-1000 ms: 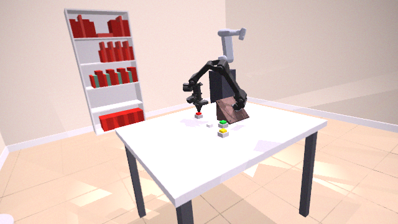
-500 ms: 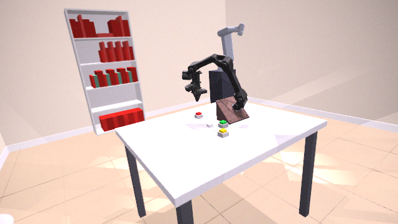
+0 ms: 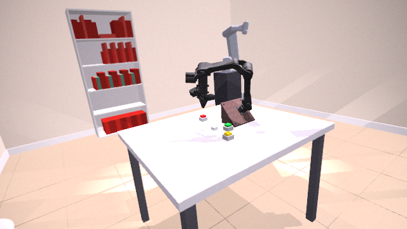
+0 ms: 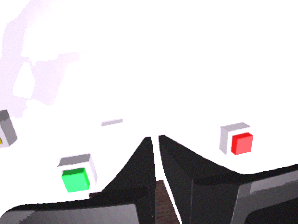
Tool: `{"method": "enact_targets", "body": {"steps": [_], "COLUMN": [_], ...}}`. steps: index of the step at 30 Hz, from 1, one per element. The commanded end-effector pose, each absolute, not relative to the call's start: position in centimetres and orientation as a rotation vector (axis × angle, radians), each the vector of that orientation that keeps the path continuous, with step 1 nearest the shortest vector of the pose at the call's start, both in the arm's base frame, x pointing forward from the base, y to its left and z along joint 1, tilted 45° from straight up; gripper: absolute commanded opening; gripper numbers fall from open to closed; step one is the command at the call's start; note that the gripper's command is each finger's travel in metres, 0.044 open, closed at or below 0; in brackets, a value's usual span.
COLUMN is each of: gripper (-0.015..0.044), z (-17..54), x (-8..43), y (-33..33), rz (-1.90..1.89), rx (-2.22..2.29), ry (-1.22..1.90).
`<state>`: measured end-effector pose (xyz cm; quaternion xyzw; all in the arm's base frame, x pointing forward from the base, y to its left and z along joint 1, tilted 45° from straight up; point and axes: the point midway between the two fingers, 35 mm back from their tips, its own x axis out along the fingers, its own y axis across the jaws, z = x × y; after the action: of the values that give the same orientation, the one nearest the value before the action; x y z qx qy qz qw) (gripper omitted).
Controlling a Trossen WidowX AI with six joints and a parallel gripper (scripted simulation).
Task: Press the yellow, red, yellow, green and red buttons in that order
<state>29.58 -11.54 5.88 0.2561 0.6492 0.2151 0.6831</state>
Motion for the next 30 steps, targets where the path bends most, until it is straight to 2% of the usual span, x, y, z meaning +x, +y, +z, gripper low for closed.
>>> {"method": "enact_targets", "body": {"steps": [1,10,18,24,30], "gripper": [0.0020,0.0020,0.0020,0.0020,0.0020], "z": [10.2,18.5,18.3,14.3,14.1], "x": [30.5,28.4,28.4,28.7,28.7], "y": [-6.0,4.7,4.9,9.0,9.2], "rz": [0.498,0.573,0.573,0.575,0.576], "rx": [0.598,0.638,0.638,0.639,0.640], "ry": [1.456,1.449,1.449,1.447,1.447]}}
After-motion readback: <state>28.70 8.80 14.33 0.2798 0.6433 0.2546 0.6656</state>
